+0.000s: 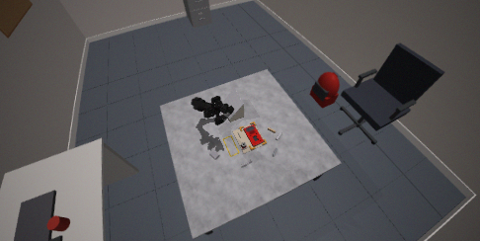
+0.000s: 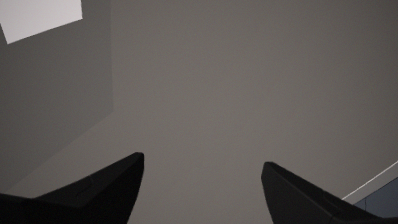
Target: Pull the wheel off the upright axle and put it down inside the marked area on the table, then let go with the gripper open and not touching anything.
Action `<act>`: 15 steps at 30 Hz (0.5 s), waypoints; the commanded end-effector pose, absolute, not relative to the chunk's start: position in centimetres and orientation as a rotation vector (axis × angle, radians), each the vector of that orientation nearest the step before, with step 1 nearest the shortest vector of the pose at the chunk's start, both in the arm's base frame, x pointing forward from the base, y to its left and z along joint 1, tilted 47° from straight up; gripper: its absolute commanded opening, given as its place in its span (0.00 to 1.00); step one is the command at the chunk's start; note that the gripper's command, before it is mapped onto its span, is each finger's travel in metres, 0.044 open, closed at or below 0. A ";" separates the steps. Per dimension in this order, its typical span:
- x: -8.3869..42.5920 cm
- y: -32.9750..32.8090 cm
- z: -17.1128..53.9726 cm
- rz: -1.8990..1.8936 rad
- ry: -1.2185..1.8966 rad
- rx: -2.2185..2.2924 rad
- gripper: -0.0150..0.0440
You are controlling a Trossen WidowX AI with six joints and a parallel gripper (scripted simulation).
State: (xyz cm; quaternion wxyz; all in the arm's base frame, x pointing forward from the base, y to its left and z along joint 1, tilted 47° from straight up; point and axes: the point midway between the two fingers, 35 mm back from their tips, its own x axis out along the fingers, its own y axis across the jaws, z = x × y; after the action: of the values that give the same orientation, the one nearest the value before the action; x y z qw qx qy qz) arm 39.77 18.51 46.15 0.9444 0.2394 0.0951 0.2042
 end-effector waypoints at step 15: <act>45.7 10.8 26.0 -0.323 0.652 0.794 0.76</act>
State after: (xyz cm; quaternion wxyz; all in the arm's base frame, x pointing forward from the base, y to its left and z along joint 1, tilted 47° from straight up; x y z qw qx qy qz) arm 45.55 12.53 29.28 0.8807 0.3651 0.2889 -0.0872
